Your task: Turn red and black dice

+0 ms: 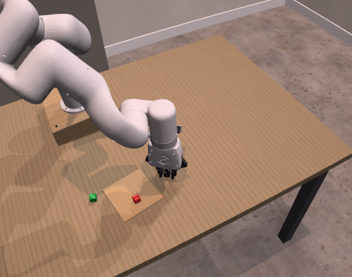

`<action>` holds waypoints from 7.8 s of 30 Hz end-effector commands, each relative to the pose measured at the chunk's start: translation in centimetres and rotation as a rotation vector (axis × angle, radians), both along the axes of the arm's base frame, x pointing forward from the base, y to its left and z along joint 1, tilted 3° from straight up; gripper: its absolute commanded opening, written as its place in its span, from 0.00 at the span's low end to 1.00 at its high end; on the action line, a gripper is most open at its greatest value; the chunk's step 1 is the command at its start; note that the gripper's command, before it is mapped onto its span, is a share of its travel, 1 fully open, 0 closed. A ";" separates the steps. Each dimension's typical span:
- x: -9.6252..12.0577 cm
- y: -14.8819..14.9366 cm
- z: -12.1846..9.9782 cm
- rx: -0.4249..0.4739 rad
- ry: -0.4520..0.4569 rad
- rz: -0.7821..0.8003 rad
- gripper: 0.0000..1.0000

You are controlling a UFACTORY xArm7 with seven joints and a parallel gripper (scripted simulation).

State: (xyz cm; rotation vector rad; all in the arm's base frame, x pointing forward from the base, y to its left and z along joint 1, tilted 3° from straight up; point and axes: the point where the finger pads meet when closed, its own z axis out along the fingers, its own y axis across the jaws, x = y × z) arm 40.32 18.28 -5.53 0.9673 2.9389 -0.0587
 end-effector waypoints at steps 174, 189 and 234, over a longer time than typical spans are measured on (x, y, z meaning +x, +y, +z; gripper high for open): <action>-1.2 -13.1 1.6 -0.025 0.035 0.768 0.15; -1.2 -13.1 1.6 -0.025 0.035 0.768 0.15; -1.1 -13.2 1.6 -0.025 0.035 0.769 0.15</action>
